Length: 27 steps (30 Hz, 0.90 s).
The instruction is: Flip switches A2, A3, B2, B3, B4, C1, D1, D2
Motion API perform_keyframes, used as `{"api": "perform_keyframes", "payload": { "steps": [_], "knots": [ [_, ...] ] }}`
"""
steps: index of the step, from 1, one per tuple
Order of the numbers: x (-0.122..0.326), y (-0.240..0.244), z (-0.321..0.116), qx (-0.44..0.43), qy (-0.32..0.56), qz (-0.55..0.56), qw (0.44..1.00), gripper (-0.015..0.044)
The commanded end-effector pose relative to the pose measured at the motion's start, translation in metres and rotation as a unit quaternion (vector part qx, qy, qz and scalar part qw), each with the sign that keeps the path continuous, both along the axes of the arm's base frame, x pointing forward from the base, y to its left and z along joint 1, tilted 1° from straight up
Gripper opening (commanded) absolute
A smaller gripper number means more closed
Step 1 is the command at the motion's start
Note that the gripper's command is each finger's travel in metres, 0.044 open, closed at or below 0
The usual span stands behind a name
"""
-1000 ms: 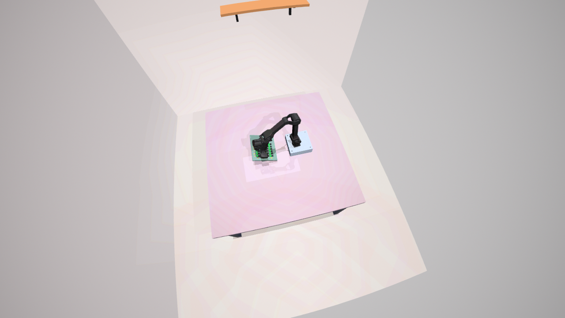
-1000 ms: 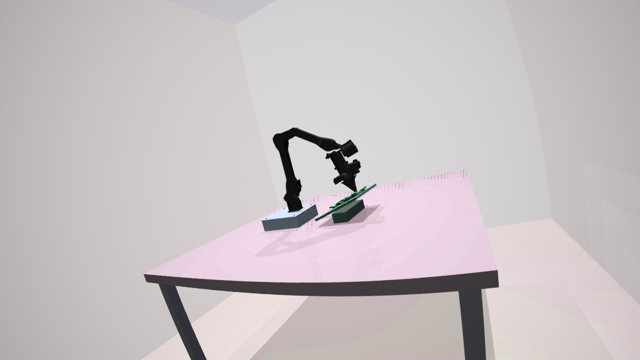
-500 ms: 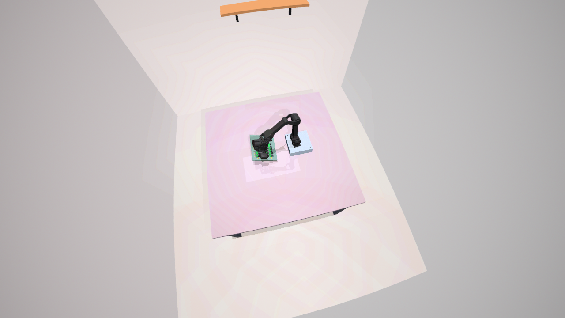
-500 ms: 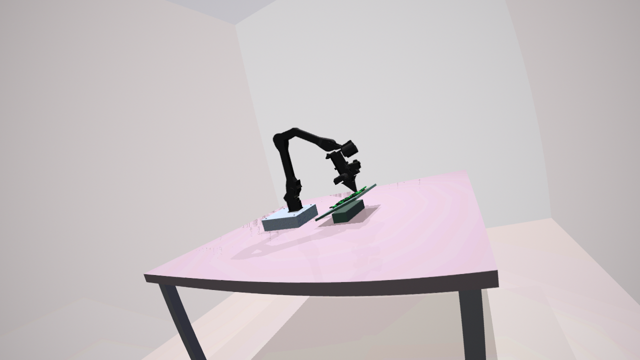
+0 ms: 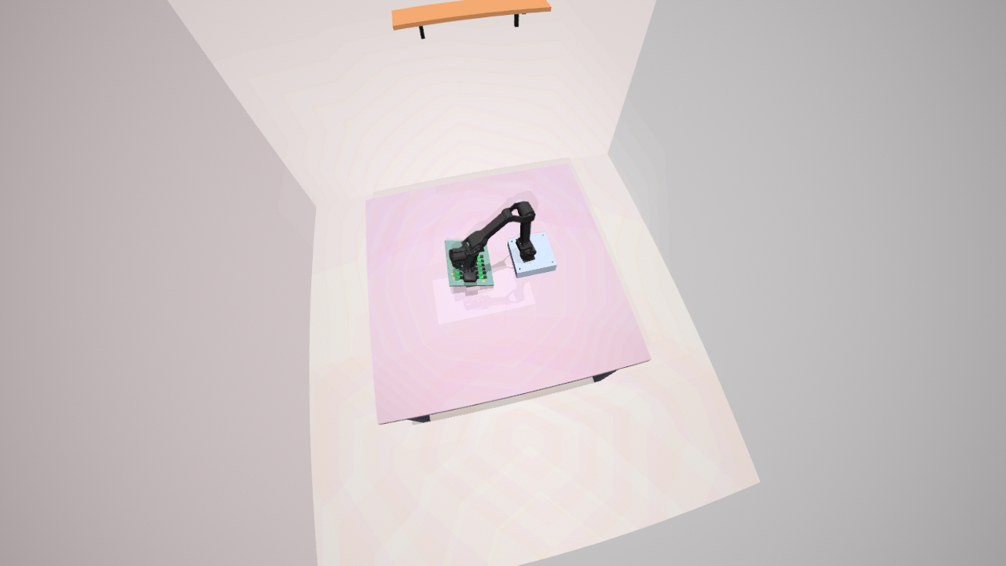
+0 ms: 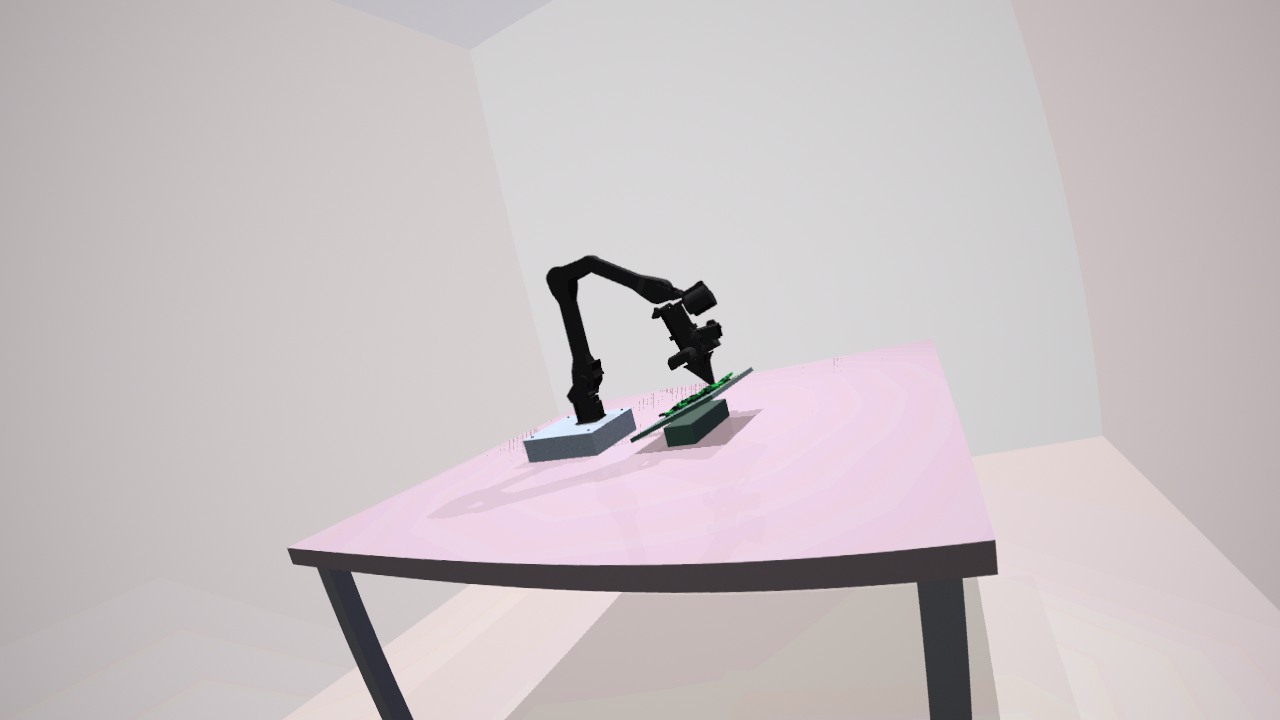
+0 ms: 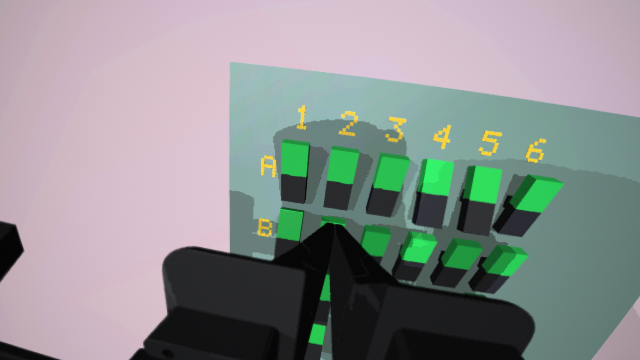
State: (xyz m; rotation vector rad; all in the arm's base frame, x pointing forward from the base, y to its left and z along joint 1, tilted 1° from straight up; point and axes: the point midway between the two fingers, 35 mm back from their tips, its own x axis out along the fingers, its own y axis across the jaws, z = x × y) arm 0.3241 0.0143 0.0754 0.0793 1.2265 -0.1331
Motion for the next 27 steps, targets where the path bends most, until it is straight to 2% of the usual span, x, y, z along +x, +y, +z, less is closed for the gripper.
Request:
{"api": "perform_keyframes", "payload": {
  "steps": [1,11,17,23,27],
  "knots": [
    [0.0,0.001,-0.003,0.0,0.005,0.004,1.0,0.0],
    [0.0,0.0,-0.005,0.0,0.005,0.004,1.0,0.0],
    [-0.022,0.004,0.055,-0.001,-0.007,0.004,1.0,0.0],
    [-0.024,0.003,0.058,-0.001,-0.007,0.004,1.0,0.0],
    [-0.027,-0.02,0.058,-0.002,-0.007,0.004,1.0,0.0]
  ]
}}
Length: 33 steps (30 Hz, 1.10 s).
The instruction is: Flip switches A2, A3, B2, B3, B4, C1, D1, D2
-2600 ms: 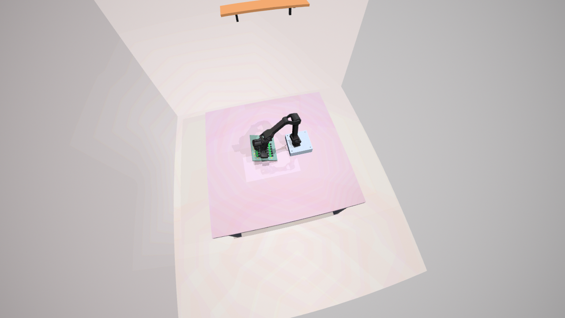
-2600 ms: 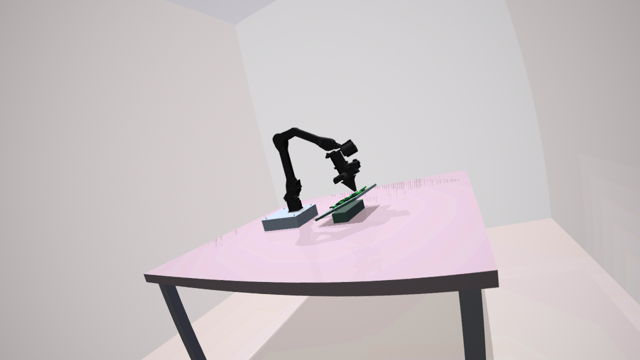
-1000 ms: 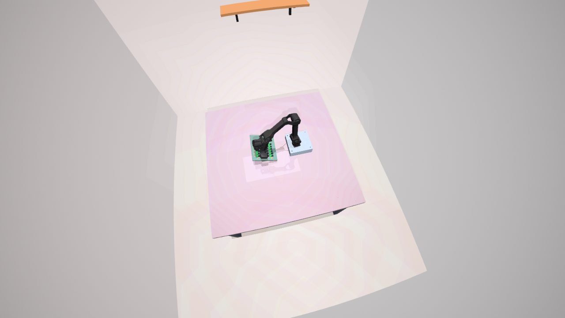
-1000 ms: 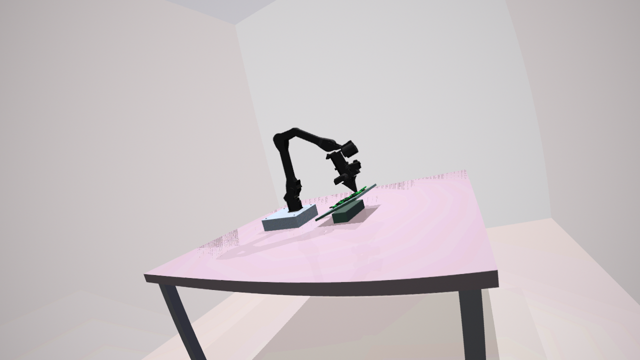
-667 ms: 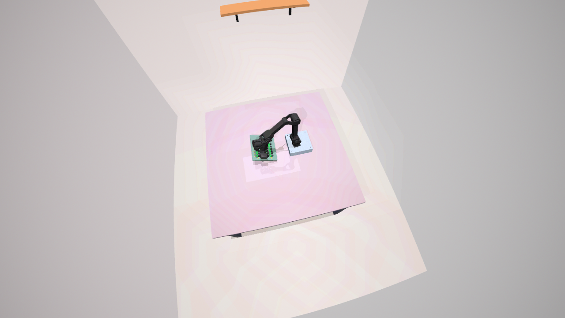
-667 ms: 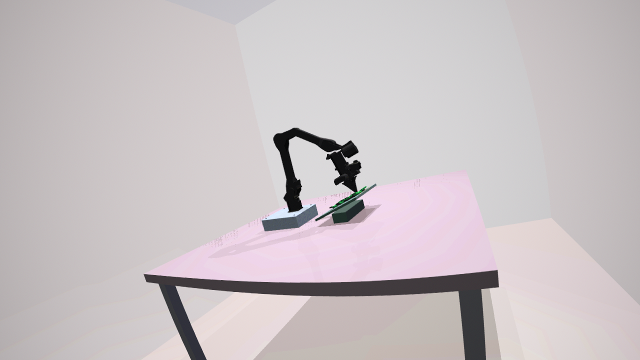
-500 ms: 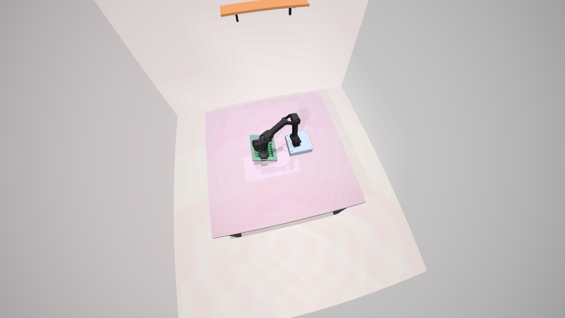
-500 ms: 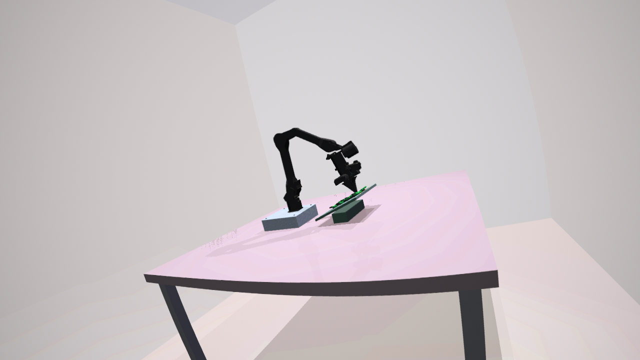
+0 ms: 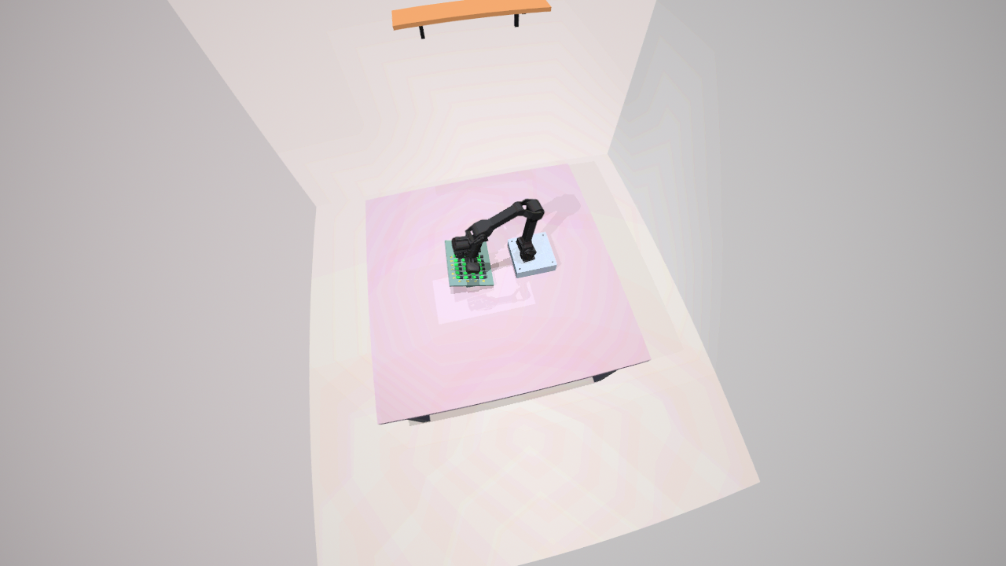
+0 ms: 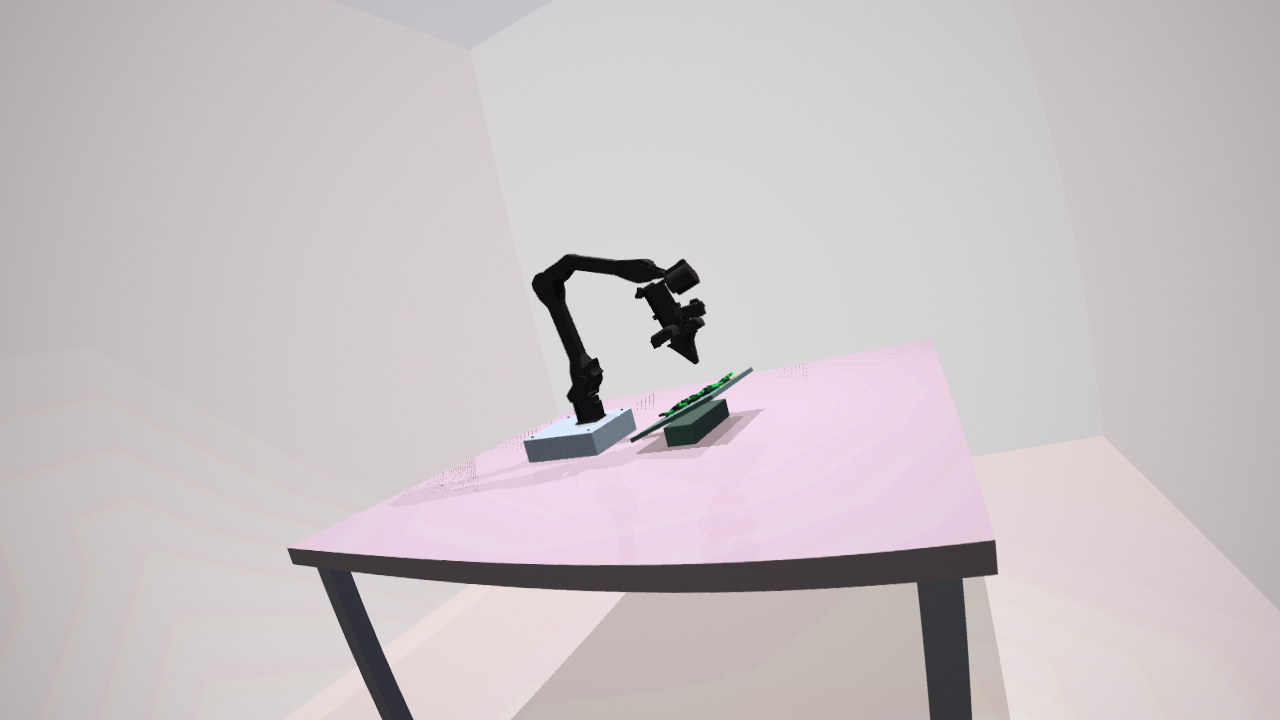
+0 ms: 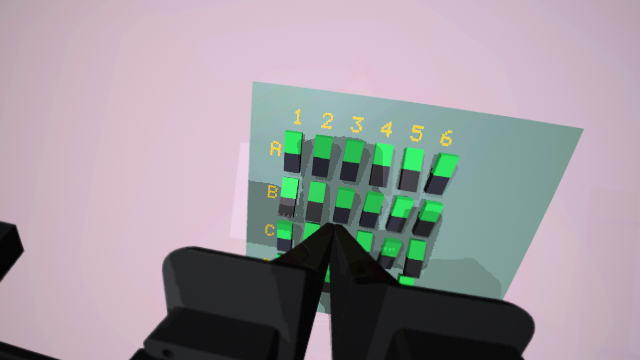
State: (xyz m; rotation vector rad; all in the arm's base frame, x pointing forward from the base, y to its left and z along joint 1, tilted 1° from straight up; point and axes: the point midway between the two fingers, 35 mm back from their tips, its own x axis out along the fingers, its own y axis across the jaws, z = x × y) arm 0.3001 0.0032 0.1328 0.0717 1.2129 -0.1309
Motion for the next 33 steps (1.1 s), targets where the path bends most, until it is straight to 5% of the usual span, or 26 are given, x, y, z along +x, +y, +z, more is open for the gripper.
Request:
{"api": "perform_keyframes", "payload": {
  "steps": [1,6,33],
  "knots": [
    [-0.003,-0.009,0.001,0.0,0.0,0.001,1.0,0.0],
    [0.01,-0.011,-0.032,0.002,0.012,0.001,1.0,0.0],
    [0.018,-0.012,-0.054,0.002,0.012,0.001,1.0,0.0]
  ]
}}
